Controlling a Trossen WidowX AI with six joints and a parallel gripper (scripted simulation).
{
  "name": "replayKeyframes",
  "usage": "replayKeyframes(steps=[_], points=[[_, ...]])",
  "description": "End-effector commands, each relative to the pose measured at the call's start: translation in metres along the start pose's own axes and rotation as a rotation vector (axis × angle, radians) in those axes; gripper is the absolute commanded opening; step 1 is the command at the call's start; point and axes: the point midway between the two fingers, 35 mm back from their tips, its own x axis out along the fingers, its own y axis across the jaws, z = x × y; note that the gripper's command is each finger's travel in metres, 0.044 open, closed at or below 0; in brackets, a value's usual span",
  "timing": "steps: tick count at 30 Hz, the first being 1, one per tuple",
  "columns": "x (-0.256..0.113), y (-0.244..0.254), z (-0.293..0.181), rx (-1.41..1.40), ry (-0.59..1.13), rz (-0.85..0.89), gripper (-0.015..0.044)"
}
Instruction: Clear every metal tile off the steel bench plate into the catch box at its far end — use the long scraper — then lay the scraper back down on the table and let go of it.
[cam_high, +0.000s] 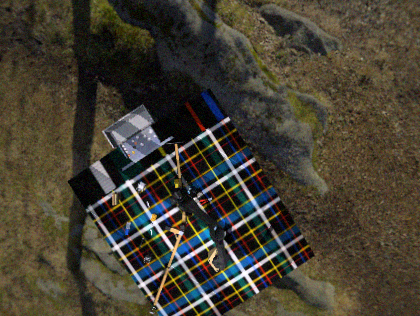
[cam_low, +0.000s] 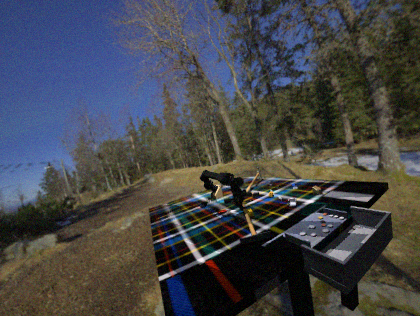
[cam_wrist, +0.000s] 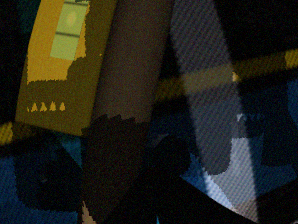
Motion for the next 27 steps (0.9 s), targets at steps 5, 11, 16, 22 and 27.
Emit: replayKeyframes(steps=[5,11,16,22,27], points=[[0.004,0.012,0.0,-0.001,0.005,0.006,0.0],[0.004,0.018,0.001,-0.001,0.005,0.006,0.0],[0.004,0.023,0.002,-0.001,0.005,0.006,0.0],[0.004,0.028,0.002,-0.001,0.005,0.006,0.0],[0.005,0.033,0.003,-0.001,0.005,0.006,0.0]])
